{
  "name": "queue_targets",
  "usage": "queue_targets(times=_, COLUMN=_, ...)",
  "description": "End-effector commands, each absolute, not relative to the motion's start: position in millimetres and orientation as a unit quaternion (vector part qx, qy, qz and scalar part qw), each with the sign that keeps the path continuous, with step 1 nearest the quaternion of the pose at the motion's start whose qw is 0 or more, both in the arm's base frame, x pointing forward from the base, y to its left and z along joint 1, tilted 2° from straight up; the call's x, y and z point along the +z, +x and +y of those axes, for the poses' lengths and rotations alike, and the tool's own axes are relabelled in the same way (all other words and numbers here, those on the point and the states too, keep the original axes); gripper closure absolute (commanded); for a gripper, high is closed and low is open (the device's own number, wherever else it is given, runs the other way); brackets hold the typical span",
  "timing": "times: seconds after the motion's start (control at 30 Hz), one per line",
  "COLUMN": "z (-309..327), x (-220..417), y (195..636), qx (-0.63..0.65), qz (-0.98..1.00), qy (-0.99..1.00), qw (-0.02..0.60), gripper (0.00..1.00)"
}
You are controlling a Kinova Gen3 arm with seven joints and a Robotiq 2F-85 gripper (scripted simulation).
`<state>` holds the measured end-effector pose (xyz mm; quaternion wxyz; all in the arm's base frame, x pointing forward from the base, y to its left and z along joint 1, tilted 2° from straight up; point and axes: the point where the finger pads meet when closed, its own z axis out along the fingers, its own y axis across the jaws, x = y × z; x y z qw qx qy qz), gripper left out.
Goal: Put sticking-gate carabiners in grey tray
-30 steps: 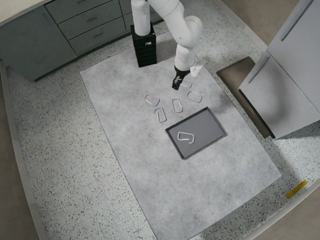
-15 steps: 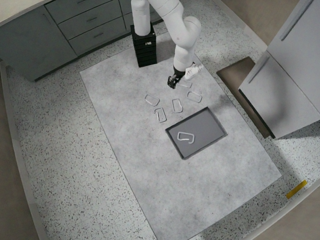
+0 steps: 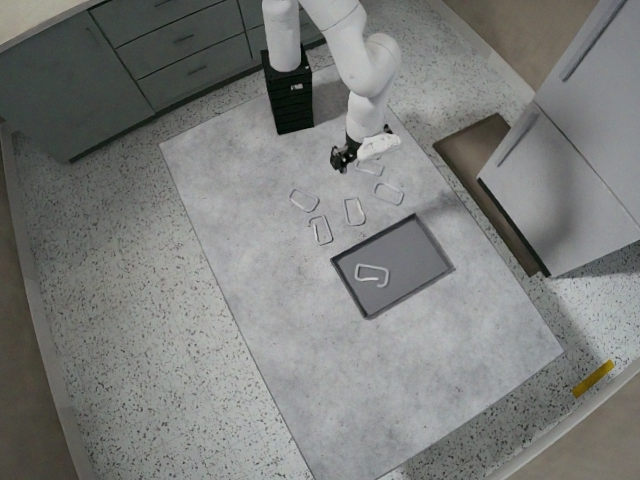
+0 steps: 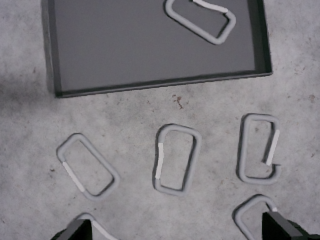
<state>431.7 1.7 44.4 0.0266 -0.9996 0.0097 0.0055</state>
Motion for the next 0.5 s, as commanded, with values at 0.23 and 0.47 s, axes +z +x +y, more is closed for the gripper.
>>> queue_targets(times=0.23, z=5.8, x=46.9, y=433.3, qx=-0.003, qz=0.050, qy=-0.999, qw=0.021, gripper=0.00)
queue_targets(times=0.47, z=-25.7, x=-5.0, y=423.8, qx=-0.002, qz=0.058, qy=-0.998, qw=0.022, gripper=0.00)
